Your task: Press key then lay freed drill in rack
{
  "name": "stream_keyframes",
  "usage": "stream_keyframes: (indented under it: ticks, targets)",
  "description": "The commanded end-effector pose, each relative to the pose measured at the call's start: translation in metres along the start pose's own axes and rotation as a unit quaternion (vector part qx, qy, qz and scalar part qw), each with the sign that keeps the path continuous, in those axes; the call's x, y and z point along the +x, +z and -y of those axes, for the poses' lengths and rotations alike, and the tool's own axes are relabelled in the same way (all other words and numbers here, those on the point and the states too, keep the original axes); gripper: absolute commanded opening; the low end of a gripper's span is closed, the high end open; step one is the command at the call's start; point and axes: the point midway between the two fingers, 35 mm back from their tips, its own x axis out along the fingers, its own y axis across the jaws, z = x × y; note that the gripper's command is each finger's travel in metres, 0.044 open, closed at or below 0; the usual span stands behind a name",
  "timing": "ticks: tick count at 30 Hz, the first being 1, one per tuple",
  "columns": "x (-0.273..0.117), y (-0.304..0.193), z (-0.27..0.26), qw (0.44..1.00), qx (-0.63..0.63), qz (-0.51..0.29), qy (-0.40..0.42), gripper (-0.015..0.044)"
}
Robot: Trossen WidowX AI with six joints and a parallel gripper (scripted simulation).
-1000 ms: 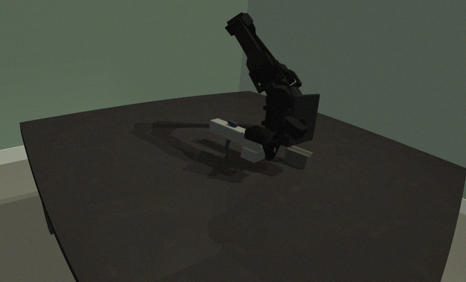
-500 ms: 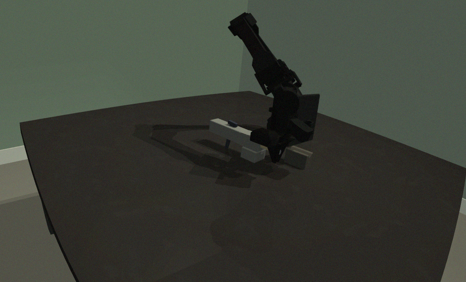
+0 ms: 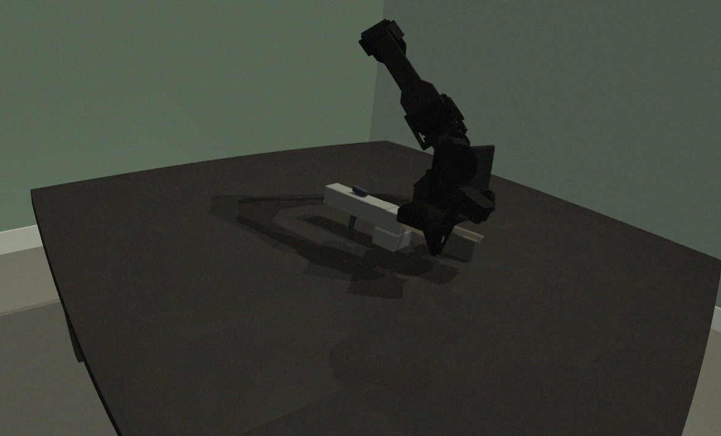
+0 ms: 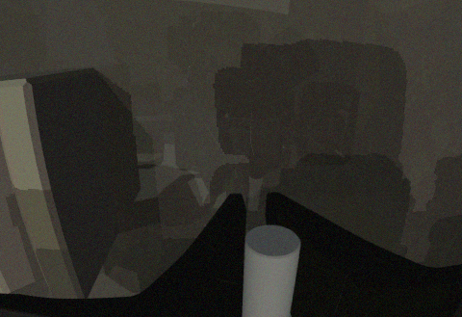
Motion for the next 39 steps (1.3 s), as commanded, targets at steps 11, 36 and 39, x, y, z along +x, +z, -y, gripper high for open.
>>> stream_keyframes:
  ticks: [11, 36, 39]
  targets:
    - [0.001, -0.003, 0.000, 1.000, 0.001, 0.001, 0.000, 0.0368]
    - [0.005, -0.011, 0.001, 1.000, 0.001, 0.001, 0.000, 0.0440]
    - [0.005, -0.012, 0.001, 1.000, 0.001, 0.001, 0.000, 0.0440]
